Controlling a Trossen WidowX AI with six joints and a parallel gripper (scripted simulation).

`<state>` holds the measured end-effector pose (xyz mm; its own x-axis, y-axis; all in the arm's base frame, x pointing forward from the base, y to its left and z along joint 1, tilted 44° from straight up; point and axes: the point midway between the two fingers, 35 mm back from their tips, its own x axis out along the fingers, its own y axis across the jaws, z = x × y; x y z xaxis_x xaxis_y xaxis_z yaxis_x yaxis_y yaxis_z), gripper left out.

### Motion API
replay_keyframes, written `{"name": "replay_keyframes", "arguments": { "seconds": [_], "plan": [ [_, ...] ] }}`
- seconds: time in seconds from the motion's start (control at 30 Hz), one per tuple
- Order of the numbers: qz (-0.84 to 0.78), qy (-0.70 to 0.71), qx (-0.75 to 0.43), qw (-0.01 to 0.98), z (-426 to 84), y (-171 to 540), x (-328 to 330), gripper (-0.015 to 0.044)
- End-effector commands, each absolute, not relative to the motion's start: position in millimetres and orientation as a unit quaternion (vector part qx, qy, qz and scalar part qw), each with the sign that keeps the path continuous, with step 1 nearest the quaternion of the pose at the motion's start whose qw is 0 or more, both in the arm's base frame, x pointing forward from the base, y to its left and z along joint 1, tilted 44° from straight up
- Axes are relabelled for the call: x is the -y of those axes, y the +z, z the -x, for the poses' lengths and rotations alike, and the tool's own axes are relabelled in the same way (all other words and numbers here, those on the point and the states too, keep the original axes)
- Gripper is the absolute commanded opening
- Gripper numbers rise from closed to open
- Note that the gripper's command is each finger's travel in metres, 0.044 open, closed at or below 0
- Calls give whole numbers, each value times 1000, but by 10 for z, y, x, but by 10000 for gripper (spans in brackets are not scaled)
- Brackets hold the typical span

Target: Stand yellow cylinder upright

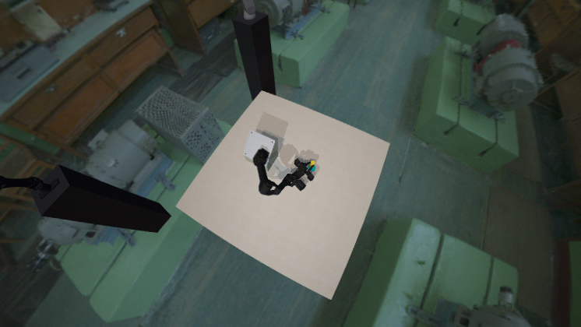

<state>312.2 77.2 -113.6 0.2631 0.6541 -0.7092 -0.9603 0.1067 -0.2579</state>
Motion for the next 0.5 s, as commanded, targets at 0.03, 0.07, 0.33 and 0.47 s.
{"name": "replay_keyframes", "arguments": {
  "seconds": [0.03,0.07,0.33,0.47],
  "plan": [
    [355,568,-209,712,-3167,-1181,-727,105],
    [355,568,-212,712,-3176,-1212,-693,105],
    [354,567,-217,712,-3191,-1267,-632,105],
    [354,567,-217,712,-3191,-1267,-632,105]
  ]
}}
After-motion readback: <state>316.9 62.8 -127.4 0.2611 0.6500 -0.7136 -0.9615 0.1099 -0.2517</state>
